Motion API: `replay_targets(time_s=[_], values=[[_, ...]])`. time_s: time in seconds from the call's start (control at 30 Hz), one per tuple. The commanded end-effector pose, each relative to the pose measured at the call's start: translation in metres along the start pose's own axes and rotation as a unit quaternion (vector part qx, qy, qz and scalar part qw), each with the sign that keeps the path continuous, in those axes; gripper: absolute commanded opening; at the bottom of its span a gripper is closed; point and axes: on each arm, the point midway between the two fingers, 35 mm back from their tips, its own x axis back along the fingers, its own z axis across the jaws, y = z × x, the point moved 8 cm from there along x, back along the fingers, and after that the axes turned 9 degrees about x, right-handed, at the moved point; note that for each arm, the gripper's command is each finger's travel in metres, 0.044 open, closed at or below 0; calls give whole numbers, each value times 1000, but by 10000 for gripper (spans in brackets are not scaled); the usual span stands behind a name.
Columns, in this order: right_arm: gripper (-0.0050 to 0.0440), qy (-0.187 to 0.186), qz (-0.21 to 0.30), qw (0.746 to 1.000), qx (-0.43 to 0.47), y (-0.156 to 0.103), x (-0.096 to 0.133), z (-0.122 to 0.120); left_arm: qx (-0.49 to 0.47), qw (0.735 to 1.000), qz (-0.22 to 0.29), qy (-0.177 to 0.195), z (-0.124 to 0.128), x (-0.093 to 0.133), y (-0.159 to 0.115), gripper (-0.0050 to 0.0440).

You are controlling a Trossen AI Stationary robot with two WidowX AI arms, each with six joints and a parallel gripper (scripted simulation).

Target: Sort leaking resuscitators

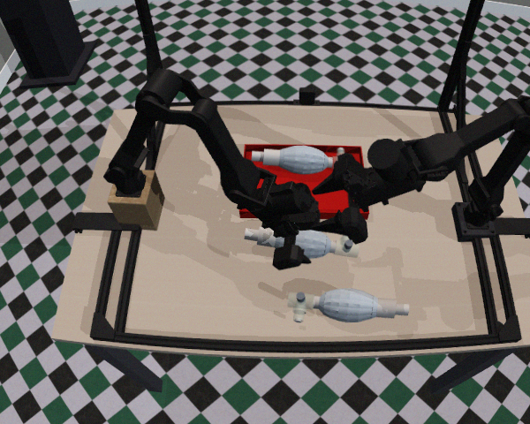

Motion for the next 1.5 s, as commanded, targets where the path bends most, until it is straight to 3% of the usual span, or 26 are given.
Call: replay_targets(time_s=[0.0, 0.17, 0.37, 0.4, 0.63, 0.73, 0.93, 0.97, 1.3, 1.47], values=[[440, 0, 0, 1000, 0, 0, 0, 0, -2, 999, -41, 11, 3, 7, 24, 440], [440, 0, 0, 1000, 0, 0, 0, 0, -5, 997, -79, 19, 5, 14, 45, 440], [440, 0, 0, 1000, 0, 0, 0, 0, -5, 997, -79, 19, 5, 14, 45, 440], [440, -1, 0, 1000, 0, 0, 0, 0, -1, 1000, -11, 4, 1, 1, 7, 440], [440, -1, 0, 1000, 0, 0, 0, 0, -6, 995, -96, 23, 6, 17, 54, 440], [440, -1, 0, 1000, 0, 0, 0, 0, -8, 991, -132, 30, 5, 19, 54, 440], [440, -1, 0, 1000, 0, 0, 0, 0, -8, 991, -132, 30, 5, 19, 54, 440], [440, 0, 1, 1000, -1, -1, 0, 0, 0, 1000, -6, 3, 1, 1, 4, 440], [440, 0, 1, 1000, -1, -1, 0, 0, -5, 998, -66, 17, 4, 11, 38, 440], [440, 0, 1, 1000, -1, -1, 0, 0, -5, 998, -66, 17, 4, 11, 38, 440]])
